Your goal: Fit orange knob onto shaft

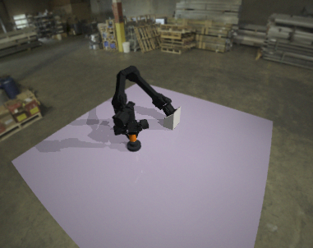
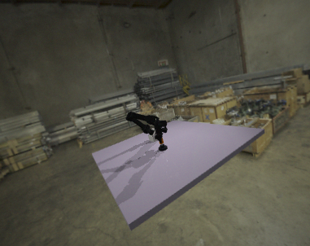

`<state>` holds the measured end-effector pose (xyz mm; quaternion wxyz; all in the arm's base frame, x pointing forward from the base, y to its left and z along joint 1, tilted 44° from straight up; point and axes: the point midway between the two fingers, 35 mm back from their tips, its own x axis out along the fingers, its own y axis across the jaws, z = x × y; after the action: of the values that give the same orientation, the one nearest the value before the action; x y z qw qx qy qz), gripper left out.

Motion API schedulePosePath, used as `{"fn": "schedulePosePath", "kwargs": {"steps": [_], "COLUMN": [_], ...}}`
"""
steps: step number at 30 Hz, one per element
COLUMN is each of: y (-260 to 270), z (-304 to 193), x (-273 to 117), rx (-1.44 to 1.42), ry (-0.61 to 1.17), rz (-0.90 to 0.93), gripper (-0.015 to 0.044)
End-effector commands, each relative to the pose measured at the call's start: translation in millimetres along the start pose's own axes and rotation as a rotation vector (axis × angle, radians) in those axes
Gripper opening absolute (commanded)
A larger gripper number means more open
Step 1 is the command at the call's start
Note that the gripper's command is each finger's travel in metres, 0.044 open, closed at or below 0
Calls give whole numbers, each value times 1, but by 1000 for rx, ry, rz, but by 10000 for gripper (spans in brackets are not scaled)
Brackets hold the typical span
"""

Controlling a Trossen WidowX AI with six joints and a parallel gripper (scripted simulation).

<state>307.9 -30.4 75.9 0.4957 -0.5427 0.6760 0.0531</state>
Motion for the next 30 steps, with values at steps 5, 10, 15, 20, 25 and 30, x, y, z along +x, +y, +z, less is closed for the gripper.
{"fn": "schedulePosePath", "kwargs": {"steps": [5,10,15,20,25,30], "y": [0,-1,-2,-3,-3,-2], "z": [-2,-2,1,3,2,1], "x": [-4,-4,-3,-3,-4,-3], "rx": [8,167,208,208,208,208], "ry": [4,4,3,3,3,3], "rz": [-1,-1,-1,-1,-1,-1], "gripper": [0,0,0,0,0,0]}}
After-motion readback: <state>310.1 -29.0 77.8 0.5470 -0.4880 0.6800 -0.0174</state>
